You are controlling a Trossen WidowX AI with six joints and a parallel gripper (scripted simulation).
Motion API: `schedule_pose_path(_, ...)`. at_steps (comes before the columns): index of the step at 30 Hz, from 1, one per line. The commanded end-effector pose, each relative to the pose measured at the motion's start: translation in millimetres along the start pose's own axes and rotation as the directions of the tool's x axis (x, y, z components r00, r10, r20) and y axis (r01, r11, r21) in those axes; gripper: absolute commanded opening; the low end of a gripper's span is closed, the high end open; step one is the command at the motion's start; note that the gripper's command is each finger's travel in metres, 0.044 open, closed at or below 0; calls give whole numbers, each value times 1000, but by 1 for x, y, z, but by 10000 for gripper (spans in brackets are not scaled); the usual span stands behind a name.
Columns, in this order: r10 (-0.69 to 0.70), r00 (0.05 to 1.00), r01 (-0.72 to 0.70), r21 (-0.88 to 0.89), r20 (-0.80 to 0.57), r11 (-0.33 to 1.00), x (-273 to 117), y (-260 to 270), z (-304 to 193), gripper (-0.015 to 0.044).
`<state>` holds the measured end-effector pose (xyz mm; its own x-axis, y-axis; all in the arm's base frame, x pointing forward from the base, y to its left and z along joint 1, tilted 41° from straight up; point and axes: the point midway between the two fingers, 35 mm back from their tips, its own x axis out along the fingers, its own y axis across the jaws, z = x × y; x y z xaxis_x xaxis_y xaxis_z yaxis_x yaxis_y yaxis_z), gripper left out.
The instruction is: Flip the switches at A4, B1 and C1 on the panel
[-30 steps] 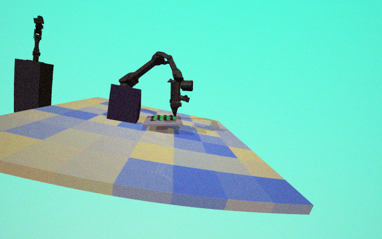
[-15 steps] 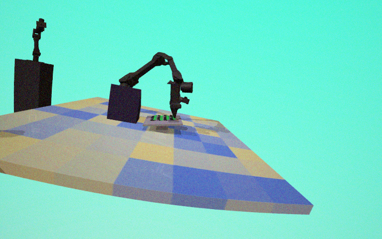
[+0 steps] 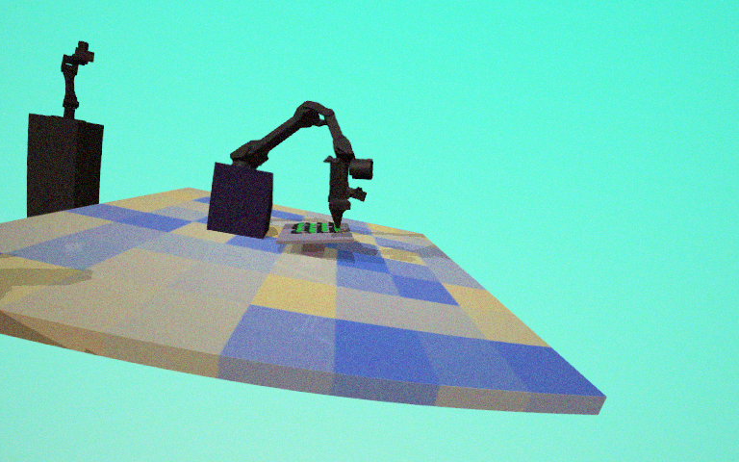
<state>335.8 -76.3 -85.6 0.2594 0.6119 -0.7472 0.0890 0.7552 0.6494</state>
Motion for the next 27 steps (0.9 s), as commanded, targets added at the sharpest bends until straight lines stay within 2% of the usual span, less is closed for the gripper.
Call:
schedule_pose_path(1,4,1000,-4,4,3,1000,1,0,0,0)
schedule_pose_path(27,4,1000,-4,4,3,1000,4,0,0,0)
